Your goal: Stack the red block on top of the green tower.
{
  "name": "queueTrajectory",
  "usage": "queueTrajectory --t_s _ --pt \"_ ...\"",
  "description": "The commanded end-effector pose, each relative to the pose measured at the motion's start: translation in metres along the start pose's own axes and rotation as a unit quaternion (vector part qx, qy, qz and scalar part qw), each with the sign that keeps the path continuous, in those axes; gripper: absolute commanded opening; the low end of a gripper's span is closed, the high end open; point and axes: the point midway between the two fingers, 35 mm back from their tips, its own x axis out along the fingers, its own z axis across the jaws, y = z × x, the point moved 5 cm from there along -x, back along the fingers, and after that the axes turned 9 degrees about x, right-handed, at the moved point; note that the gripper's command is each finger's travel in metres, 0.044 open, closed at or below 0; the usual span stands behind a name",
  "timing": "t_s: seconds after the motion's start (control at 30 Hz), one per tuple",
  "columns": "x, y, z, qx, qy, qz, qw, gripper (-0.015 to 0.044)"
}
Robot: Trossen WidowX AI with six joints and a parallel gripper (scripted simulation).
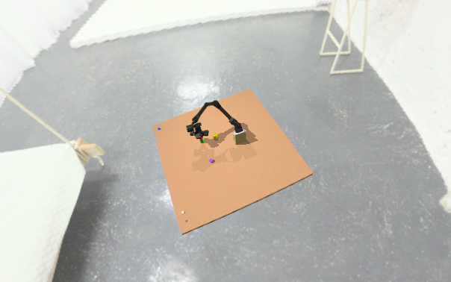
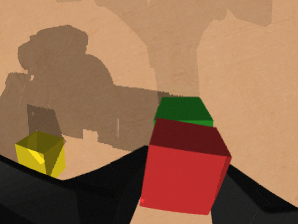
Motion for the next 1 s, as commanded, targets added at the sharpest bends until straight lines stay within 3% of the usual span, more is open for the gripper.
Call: queueTrajectory --t_s 0.0,0.8,0.97 --pt "0.0013 -0.0003 0.0001 -0.002 0.001 0.001 1.000 0.0000" --pt "-0.0027 -0.0006 -0.0002 -0.002 0.000 0.001 1.000 0.0000" --pt "0.0011 -0.0003 0.0000 -0.001 0.000 0.000 1.000 0.0131"
